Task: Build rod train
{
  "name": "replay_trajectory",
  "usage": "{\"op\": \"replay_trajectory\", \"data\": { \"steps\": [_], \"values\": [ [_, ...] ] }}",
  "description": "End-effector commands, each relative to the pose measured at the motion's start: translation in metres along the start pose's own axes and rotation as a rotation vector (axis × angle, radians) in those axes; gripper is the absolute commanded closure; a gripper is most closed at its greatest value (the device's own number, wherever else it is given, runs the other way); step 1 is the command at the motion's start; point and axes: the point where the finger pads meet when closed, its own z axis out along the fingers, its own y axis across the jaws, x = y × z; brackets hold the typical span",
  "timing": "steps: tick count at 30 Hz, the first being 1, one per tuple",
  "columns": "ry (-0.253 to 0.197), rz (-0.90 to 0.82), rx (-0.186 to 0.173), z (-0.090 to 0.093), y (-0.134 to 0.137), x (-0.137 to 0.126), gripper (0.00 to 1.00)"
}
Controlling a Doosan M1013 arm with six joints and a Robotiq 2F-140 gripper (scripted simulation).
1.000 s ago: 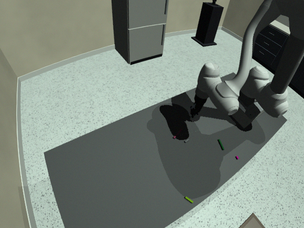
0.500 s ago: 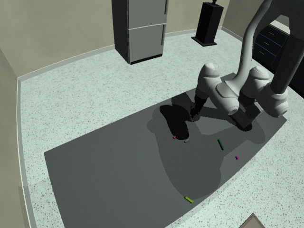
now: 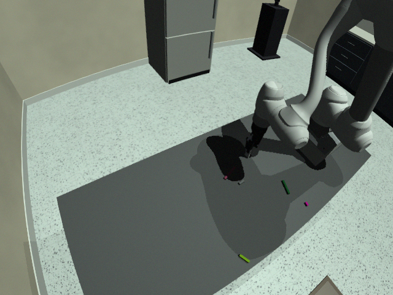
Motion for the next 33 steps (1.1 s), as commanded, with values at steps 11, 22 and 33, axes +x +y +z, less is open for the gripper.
{"op": "replay_trajectory", "data": {
  "steps": [11, 22, 33],
  "values": [
    [0.003, -0.003, 0.002, -0.001, 0.000, 0.000, 0.77],
    [0.003, -0.003, 0.002, -0.047, 0.000, 0.000, 0.77],
    [0.003, -0.003, 0.002, -0.085, 0.000, 0.000, 0.77]
  ]
}}
